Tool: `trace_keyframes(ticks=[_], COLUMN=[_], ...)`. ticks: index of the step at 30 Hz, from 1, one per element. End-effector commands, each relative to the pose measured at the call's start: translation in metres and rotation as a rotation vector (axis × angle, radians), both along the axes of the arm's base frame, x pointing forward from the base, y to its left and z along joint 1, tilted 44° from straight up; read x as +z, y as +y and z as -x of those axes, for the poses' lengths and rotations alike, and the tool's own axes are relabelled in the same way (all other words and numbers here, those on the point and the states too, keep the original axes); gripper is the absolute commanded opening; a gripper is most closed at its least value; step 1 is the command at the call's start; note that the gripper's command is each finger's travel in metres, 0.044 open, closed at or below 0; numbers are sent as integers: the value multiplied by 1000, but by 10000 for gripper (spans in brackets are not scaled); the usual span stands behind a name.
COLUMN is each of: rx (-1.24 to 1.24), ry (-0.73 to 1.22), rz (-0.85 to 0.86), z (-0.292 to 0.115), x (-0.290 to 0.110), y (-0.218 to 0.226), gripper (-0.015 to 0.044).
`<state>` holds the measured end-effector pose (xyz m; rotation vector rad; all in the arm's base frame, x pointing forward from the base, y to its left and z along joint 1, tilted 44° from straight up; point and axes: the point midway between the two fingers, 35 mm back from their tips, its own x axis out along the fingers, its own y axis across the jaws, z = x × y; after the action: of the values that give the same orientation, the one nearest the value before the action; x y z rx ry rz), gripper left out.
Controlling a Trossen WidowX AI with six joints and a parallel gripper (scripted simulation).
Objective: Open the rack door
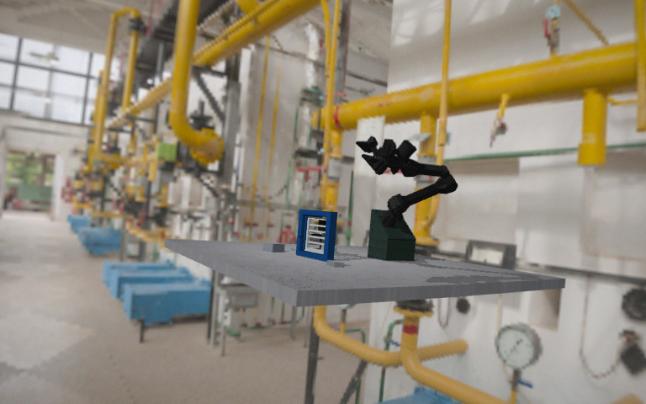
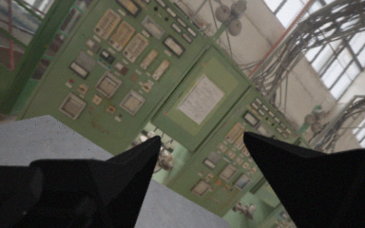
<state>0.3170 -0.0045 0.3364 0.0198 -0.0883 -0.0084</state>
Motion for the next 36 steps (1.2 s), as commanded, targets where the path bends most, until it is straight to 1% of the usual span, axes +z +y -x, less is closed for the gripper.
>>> trace_keyframes(ticks=[1,4,5,20,36], rx=[0,1,1,66,204], ry=[2,36,56,431,808], rz=[1,13,21,112,145], z=[0,-5,-8,-51,-68], x=[0,-7,-11,-87,-165], y=[0,-1,-2,-13,-24], gripper=[374,295,280,280,280])
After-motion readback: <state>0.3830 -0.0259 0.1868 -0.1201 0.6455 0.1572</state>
